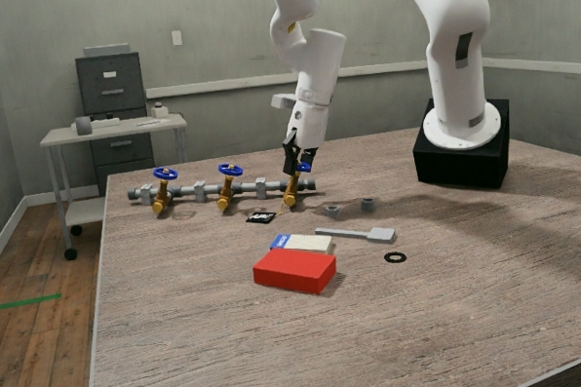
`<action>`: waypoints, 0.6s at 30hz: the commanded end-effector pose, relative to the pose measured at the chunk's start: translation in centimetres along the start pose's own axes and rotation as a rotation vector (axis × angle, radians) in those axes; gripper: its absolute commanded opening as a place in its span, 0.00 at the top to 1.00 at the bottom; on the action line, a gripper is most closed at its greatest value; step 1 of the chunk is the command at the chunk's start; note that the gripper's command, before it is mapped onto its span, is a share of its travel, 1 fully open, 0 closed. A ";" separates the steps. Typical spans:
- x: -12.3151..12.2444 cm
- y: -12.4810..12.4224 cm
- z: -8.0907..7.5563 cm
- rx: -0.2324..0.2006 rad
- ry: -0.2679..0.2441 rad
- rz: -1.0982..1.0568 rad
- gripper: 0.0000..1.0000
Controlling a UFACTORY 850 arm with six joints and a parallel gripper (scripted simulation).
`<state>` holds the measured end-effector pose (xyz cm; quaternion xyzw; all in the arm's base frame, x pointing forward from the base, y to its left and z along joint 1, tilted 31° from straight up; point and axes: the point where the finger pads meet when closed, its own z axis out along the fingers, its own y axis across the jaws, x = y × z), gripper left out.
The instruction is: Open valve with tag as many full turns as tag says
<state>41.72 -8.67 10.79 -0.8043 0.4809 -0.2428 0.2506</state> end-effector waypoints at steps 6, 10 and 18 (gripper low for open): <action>0.0 0.0 0.0 0.000 0.011 -0.458 1.00; 0.0 0.0 0.0 -0.002 0.009 -0.663 1.00; 0.0 0.0 0.0 -0.005 -0.007 -1.015 1.00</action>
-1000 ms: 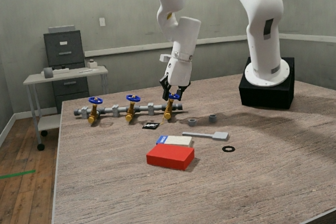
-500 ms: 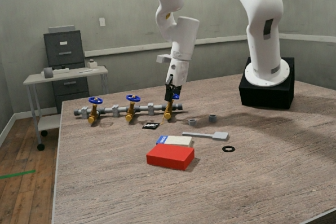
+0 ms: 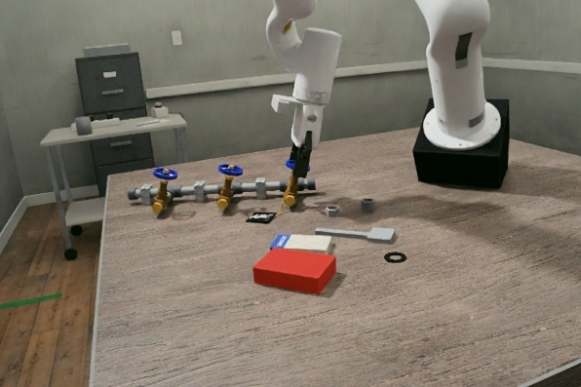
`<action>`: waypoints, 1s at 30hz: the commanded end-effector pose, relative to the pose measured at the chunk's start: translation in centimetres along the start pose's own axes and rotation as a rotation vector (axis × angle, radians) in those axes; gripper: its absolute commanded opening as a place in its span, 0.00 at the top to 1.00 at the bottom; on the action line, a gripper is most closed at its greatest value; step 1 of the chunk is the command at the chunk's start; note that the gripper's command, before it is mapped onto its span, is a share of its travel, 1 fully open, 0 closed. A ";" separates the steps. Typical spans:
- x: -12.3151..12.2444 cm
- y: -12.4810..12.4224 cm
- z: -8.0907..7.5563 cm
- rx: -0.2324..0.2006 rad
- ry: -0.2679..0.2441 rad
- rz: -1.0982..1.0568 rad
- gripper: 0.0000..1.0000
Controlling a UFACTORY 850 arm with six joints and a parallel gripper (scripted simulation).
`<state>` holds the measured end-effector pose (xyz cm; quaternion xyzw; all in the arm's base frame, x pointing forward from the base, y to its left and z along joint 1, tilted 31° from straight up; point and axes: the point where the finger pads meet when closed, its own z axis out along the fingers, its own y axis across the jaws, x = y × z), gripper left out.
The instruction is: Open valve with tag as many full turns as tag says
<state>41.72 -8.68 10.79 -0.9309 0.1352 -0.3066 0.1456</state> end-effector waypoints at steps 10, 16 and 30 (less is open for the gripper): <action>0.0 0.0 0.0 -0.014 0.007 -0.658 1.00; 0.0 0.0 0.0 -0.012 -0.001 -0.924 1.00; 0.0 0.0 0.0 -0.030 0.009 -1.512 1.00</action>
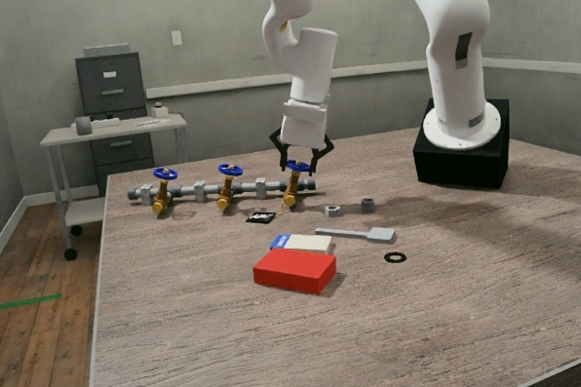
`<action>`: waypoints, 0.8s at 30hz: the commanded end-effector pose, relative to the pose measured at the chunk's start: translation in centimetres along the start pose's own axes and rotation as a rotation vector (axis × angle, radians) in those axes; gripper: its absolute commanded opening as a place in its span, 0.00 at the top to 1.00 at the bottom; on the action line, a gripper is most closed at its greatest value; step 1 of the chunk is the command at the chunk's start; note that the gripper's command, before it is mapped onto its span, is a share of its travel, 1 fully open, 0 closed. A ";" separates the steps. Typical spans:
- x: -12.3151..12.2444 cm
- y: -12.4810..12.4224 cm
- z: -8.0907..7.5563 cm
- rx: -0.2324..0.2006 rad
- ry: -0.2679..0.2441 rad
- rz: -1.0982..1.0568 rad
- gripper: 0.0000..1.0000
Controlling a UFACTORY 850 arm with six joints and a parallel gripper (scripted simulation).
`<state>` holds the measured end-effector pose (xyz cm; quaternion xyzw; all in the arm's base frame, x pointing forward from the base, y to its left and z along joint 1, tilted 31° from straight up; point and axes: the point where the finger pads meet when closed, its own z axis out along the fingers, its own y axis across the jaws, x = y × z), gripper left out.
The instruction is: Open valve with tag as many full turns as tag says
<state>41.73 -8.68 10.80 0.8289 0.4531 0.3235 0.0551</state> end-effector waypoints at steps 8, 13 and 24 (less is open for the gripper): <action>0.0 0.0 0.0 -0.081 -0.013 -0.374 1.00; 0.0 0.0 0.0 -0.081 -0.013 -0.374 1.00; 0.0 0.0 0.0 -0.081 -0.013 -0.374 0.00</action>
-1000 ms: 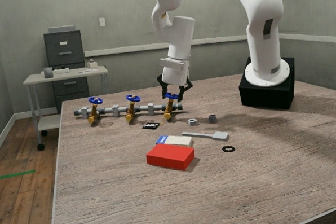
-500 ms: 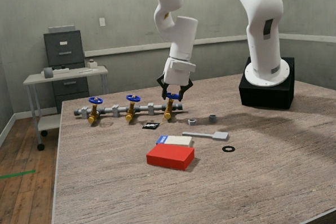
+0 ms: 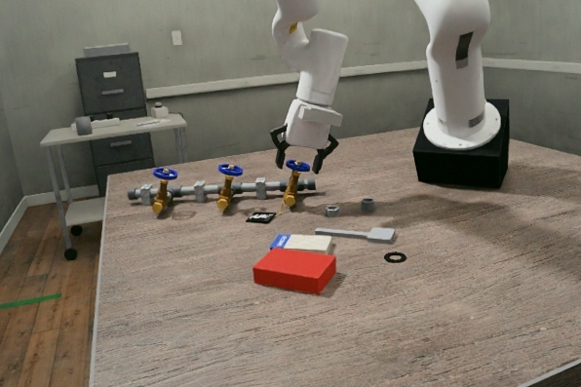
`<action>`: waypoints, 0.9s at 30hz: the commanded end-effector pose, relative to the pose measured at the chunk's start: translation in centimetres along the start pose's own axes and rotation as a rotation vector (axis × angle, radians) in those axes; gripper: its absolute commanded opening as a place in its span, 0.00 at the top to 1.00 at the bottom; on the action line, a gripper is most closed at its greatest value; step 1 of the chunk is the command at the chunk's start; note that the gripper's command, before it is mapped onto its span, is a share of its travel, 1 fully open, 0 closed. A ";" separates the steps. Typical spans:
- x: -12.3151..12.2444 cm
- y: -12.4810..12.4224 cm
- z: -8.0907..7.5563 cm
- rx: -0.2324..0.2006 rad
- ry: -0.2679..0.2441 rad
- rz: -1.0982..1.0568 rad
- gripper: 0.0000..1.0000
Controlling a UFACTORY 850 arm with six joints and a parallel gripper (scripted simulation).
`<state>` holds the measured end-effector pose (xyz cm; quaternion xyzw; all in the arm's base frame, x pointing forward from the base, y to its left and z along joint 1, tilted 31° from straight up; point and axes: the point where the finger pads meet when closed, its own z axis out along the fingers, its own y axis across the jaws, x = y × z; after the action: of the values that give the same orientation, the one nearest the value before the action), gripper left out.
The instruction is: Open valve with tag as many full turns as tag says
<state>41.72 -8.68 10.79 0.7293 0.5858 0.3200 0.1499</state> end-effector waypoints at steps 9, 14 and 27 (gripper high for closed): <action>0.0 0.0 0.0 -0.001 0.000 0.000 0.00; 0.0 0.0 0.0 -0.001 0.000 0.000 0.00; 0.0 0.0 0.0 -0.001 0.000 0.061 0.00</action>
<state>41.72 -8.68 10.79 0.7350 0.5787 0.3215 0.1471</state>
